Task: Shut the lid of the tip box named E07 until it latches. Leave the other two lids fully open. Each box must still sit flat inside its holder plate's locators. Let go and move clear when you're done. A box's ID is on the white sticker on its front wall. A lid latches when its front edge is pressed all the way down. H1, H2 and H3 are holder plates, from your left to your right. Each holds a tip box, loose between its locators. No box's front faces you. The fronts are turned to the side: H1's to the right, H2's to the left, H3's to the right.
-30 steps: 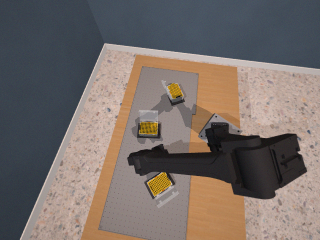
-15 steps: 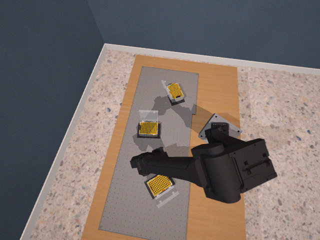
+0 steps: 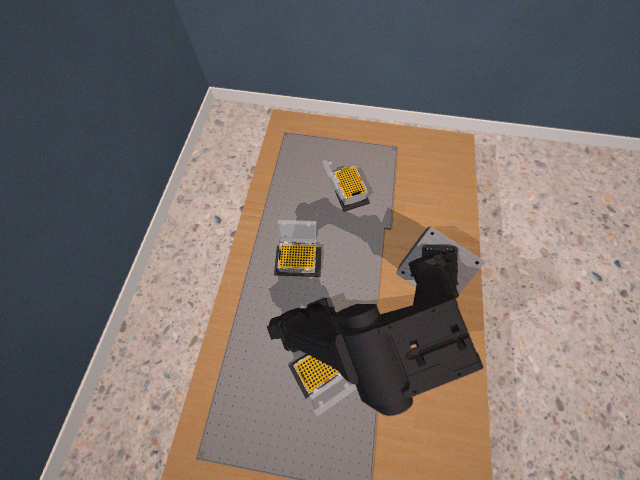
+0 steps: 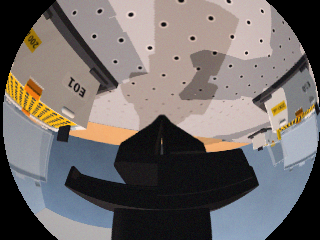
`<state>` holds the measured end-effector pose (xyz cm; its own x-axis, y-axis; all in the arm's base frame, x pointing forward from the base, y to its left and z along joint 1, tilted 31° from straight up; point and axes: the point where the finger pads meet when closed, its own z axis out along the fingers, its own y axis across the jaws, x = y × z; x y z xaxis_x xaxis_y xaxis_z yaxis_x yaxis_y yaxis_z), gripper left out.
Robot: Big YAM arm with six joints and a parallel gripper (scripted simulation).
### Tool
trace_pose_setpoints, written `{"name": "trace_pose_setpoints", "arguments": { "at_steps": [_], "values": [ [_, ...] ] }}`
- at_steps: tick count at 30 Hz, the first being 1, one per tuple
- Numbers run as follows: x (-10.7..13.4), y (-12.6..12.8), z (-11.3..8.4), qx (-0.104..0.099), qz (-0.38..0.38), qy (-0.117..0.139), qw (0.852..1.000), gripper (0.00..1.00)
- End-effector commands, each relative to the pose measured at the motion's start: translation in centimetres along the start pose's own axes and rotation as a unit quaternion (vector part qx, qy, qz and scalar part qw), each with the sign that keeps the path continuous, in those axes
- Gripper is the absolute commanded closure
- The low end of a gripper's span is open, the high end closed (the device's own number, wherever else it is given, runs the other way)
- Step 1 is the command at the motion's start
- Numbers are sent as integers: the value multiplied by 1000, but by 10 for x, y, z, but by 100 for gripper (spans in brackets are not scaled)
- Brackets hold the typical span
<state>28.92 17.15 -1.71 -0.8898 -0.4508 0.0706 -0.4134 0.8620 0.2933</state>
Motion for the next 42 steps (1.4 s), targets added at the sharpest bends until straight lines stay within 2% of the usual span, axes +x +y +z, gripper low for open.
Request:
{"name": "trace_pose_setpoints", "arguments": {
  "at_steps": [1,3,4,7,8,11,42],
  "values": [
    [-15,3,6,0,2,-8,1000,100],
    [-17,-3,1,0,11,-15,1000,100],
    [-20,-1,-8,1,7,-28,1000,100],
    [-19,0,-5,1,6,-24,1000,100],
    [-16,-2,3,0,9,-13,1000,100],
    [-9,-1,2,0,4,-7,1000,100],
    [-9,-1,2,0,4,-7,1000,100]
  ]
}}
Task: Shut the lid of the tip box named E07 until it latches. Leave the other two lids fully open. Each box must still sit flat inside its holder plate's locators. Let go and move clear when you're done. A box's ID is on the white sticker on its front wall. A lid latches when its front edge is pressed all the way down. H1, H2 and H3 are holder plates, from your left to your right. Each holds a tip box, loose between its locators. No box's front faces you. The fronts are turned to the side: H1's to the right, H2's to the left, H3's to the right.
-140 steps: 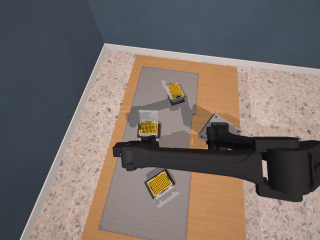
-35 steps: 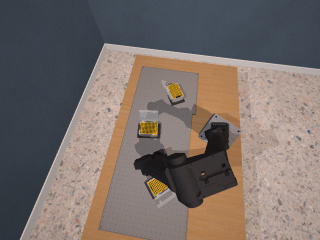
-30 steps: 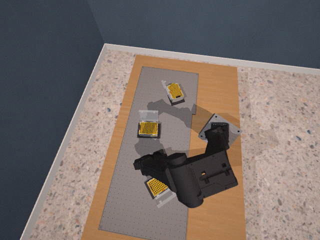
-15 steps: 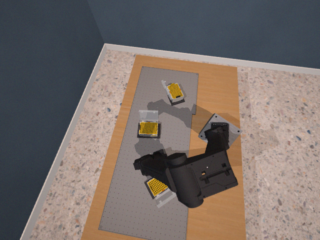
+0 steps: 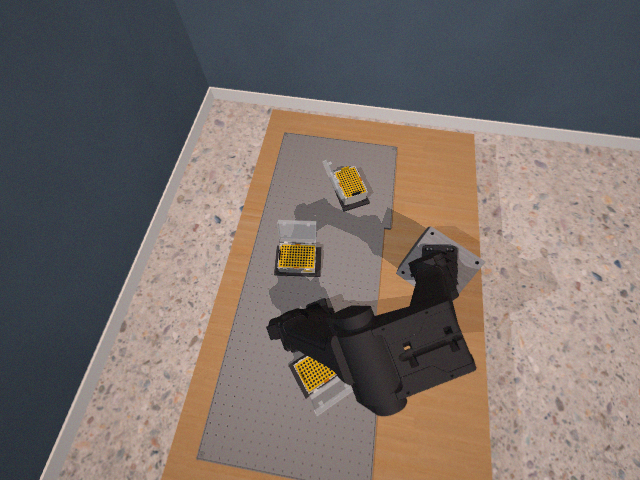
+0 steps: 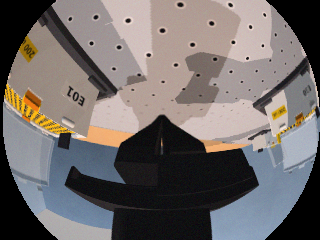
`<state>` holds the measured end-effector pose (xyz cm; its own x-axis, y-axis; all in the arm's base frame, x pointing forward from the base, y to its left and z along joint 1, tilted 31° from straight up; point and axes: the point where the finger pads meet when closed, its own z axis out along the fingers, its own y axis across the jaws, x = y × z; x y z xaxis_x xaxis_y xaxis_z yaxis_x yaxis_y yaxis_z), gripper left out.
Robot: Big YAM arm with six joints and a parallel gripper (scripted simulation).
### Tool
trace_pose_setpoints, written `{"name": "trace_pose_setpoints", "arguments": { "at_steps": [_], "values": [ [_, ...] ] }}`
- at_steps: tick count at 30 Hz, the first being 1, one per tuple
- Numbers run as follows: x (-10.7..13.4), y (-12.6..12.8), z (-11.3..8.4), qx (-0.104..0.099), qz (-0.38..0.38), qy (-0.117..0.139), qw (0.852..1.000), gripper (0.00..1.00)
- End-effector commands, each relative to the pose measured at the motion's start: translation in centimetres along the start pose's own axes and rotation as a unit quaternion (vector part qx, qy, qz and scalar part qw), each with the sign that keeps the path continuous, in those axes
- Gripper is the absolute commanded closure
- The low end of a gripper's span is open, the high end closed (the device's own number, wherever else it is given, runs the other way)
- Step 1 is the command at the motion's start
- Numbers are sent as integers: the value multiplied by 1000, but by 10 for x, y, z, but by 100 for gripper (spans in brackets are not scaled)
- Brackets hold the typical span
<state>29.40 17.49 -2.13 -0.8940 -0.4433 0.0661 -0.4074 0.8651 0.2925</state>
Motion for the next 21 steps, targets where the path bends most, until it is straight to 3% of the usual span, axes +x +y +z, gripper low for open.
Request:
{"name": "trace_pose_setpoints", "arguments": {
  "at_steps": [1,19,21],
  "values": [
    [-3,0,-2,0,1,-4,1000,100],
    [-3,0,-2,0,1,-4,1000,100],
    [8,-3,-15,0,2,-3,1000,100]
  ]
}}
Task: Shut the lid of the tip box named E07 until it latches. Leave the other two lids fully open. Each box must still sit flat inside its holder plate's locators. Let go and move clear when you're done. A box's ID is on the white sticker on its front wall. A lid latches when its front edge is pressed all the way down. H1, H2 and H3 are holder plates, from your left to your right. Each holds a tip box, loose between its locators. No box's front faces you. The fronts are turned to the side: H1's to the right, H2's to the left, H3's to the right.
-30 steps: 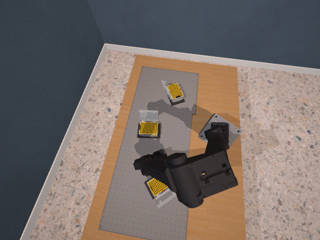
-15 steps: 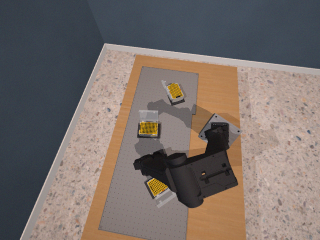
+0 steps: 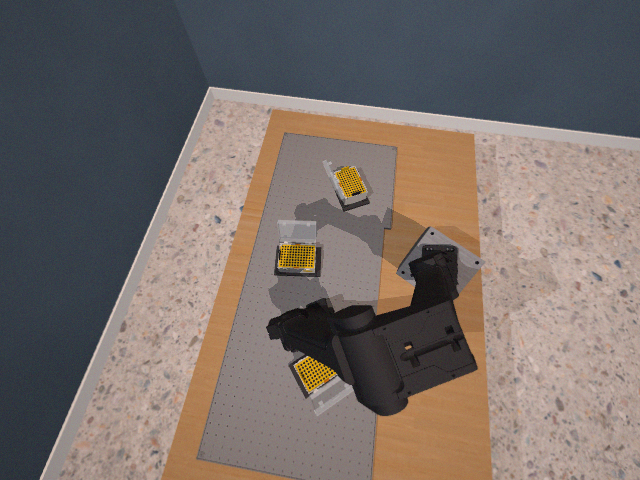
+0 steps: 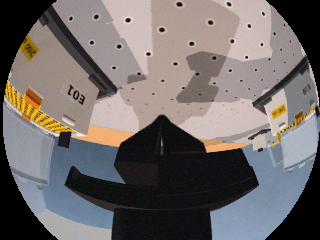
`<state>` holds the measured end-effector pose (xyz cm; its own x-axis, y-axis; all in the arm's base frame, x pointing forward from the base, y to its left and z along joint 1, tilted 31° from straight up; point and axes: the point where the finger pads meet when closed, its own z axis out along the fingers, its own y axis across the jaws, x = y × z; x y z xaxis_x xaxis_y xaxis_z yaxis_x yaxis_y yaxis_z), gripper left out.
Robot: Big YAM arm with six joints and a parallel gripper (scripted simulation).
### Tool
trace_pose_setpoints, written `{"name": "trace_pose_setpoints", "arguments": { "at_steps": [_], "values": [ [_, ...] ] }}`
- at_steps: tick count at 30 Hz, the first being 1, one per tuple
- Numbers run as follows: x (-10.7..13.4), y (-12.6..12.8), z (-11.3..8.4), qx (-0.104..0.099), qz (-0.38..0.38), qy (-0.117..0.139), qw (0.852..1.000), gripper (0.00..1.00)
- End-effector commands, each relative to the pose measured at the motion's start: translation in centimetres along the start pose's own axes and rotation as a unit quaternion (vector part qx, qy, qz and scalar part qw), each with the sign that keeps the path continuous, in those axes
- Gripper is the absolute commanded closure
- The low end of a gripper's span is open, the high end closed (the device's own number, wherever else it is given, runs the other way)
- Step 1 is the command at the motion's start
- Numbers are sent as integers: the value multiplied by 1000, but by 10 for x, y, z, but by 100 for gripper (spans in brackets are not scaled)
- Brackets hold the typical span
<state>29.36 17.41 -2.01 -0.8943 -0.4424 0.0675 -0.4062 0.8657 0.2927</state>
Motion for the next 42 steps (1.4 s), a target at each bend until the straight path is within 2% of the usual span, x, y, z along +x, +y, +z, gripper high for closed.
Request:
{"name": "trace_pose_setpoints", "arguments": {
  "at_steps": [1,13,15,18,23,30,32,33,34,36,38,39,41,42],
  "values": [
    [9,-3,-17,0,2,-4,1000,100],
    [40,-3,-68,1,2,-3,1000,100],
    [40,-3,-68,1,2,-3,1000,100],
    [48,-3,-81,1,2,-3,1000,100],
    [47,-2,-114,4,-3,-20,1000,100],
    [65,-1,-146,5,-4,-21,1000,100],
    [65,-1,-146,5,-4,-21,1000,100],
    [67,-3,-144,2,0,-9,1000,100],
    [70,-1,-155,5,-4,-22,1000,100],
    [75,-1,-164,6,-4,-22,1000,100],
    [75,-1,-164,5,-4,-22,1000,100],
    [74,1,-157,2,-7,-8,1000,100],
    [71,-13,-158,-16,27,-8,999,100],
    [69,-17,-159,-16,27,-8,999,100]
  ]
}}
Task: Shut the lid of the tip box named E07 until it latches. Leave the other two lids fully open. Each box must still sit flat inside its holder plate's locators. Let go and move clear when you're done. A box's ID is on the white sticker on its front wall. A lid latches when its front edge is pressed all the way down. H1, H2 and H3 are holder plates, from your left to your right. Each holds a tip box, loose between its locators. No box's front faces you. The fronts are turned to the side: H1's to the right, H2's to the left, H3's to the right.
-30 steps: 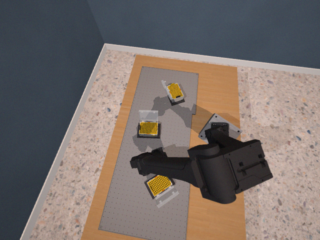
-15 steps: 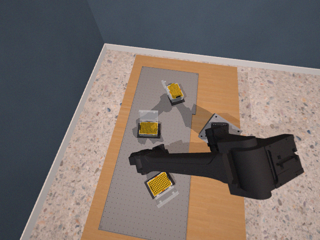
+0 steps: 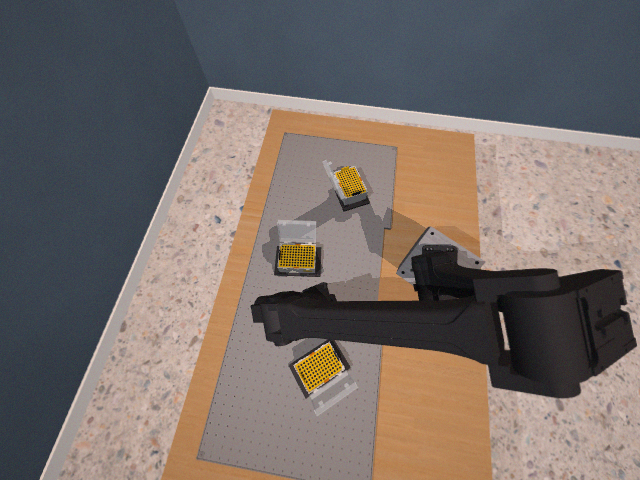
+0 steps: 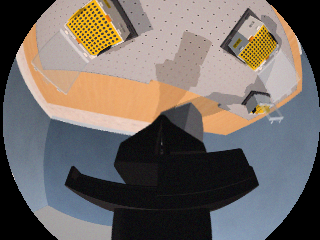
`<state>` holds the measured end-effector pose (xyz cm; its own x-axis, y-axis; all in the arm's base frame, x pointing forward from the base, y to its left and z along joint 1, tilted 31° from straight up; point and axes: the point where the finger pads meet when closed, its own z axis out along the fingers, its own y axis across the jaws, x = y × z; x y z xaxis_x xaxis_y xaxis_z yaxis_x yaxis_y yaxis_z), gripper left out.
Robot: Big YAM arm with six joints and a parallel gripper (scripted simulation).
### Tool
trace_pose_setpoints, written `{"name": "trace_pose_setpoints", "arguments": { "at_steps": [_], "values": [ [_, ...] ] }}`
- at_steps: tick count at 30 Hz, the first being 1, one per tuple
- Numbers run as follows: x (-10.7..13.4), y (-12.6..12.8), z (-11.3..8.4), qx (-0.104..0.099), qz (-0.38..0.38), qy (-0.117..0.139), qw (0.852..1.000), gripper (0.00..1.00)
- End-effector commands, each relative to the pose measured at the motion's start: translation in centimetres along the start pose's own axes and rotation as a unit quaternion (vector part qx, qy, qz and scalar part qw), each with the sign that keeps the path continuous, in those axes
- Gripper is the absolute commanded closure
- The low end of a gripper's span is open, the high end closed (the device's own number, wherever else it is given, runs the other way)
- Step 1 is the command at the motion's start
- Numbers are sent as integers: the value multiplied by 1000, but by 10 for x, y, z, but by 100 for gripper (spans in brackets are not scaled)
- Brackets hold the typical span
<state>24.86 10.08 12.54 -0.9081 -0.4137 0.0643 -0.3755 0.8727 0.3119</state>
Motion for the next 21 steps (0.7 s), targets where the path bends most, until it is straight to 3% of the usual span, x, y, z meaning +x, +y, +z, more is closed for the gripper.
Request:
{"name": "trace_pose_setpoints", "arguments": {
  "at_steps": [1,21],
  "values": [
    [-15,-20,-13,-2,13,-1,1000,100],
    [-48,-104,-33,-1,14,-1,1000,100]
  ]
}}
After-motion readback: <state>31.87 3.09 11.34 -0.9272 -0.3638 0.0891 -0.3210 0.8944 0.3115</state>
